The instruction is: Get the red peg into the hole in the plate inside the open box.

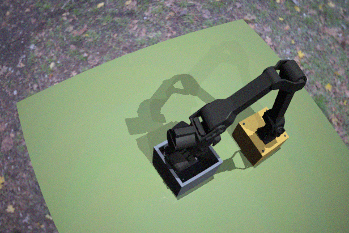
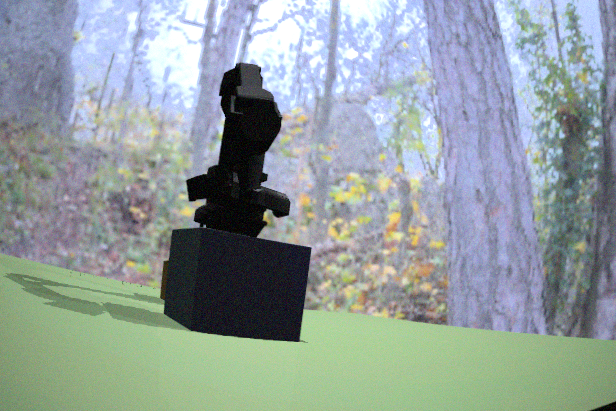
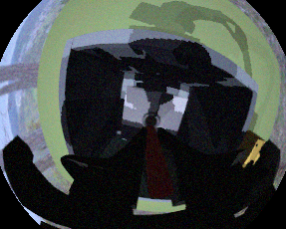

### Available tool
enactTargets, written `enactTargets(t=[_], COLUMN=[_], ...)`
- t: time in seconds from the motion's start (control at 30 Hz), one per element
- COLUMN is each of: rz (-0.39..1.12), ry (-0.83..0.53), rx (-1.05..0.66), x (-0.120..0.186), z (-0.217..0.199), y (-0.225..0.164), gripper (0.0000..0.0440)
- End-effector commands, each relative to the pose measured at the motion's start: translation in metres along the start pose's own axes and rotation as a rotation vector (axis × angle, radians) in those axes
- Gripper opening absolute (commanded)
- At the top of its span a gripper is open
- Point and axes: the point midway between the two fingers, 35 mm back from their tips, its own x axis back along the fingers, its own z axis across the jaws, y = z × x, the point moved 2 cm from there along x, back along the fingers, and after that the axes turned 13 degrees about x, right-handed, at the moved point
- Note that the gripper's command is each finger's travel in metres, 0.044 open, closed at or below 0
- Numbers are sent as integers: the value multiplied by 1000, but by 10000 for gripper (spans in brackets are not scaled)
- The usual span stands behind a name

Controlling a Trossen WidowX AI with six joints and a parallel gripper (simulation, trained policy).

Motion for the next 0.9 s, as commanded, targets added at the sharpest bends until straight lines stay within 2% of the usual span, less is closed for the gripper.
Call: enactTargets(t=[0.0, 0.13, 0.33, 0.47, 0.6, 0.87], rz=[8, 10, 21, 49, 91, 181], ry=[-4, -18, -43, -37, -18, 31], rx=[20, 34, 52, 56, 53, 41], x=[-10, -16, -26, -28, -25, -19], z=[-1, -1, -2, 0, 4, 9], y=[1, 3, 3, 1, 5, 12], gripper=[0, 16, 119, 115, 149, 159])
